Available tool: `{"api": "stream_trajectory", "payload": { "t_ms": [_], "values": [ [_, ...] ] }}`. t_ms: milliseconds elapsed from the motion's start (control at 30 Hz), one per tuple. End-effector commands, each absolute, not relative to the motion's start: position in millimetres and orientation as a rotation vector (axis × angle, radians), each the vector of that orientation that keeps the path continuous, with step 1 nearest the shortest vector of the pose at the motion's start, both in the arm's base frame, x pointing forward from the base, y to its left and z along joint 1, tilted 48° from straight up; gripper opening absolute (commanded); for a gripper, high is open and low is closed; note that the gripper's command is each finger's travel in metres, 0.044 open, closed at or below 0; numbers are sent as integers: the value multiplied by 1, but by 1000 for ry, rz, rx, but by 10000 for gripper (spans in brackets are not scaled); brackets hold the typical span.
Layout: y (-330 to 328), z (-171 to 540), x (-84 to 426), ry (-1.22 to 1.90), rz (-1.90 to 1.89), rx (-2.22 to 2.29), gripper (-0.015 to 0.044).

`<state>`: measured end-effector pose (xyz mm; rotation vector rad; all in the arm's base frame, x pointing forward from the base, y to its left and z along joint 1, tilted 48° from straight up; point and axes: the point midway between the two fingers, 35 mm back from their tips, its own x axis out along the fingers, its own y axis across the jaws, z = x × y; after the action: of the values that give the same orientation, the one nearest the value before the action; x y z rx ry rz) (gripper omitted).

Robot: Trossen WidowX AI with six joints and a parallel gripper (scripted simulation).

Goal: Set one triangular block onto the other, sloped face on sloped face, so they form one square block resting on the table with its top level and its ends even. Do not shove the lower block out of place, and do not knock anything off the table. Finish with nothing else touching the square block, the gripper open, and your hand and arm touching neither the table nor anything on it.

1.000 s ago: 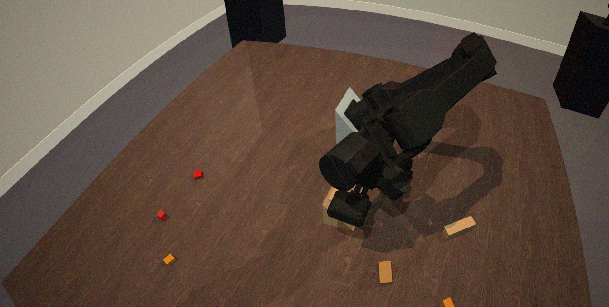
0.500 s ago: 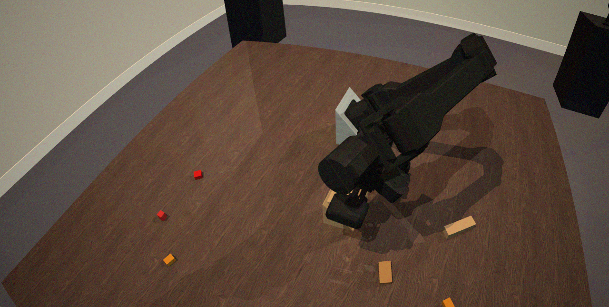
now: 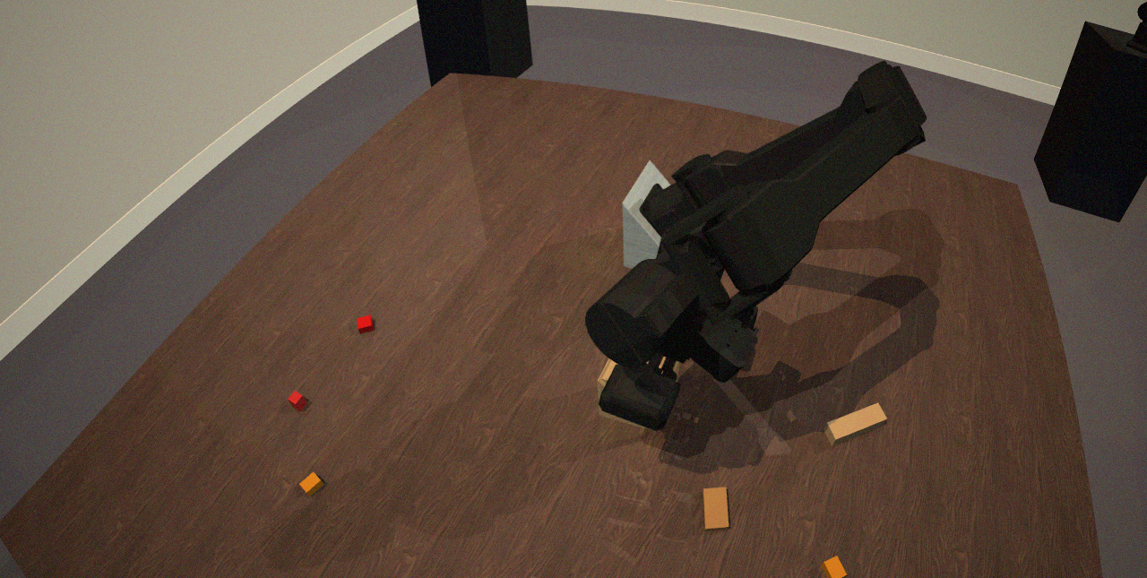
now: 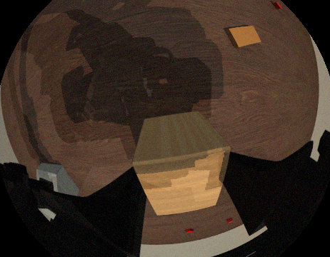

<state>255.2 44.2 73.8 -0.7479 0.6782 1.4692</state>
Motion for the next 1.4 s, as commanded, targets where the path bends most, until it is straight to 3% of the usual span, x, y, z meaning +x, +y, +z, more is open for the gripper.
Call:
{"api": "stream_trajectory", "payload": {
  "t_ms": [0, 1367],
  "values": [
    [46, 70, 254, 682, 1469, -739, 0],
    [48, 64, 254, 683, 1467, -735, 0]
  ]
}}
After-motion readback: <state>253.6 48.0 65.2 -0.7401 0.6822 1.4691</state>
